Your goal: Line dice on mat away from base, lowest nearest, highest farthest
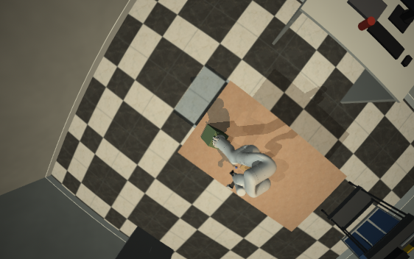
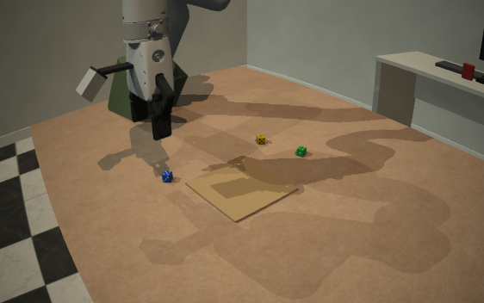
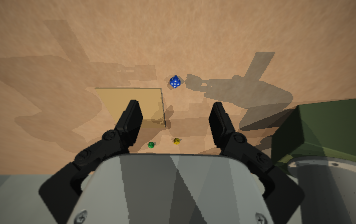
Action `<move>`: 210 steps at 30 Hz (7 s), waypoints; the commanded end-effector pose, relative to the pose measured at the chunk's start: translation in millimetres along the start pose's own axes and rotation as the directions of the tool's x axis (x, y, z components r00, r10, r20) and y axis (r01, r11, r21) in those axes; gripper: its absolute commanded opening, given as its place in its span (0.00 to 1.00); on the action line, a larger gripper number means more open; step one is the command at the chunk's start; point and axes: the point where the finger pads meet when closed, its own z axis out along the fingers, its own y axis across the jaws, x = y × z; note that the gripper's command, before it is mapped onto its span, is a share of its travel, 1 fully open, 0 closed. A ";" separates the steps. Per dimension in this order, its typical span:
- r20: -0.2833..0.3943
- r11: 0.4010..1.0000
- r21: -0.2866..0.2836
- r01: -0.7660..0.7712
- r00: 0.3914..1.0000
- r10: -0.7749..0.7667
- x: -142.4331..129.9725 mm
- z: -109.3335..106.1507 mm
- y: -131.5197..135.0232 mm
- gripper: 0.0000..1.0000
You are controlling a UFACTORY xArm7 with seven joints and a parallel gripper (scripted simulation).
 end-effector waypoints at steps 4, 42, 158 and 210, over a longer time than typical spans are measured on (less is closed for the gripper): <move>-0.002 1.000 0.017 0.002 1.000 -0.002 3.9 48.9 -6.9 1.00; -0.002 1.000 0.017 0.002 1.000 -0.002 3.6 73.1 -7.1 1.00; -0.002 1.000 0.017 0.002 1.000 -0.002 -228.6 73.6 -1.6 1.00; -0.002 1.000 0.017 0.002 1.000 -0.002 -255.1 72.1 -90.2 1.00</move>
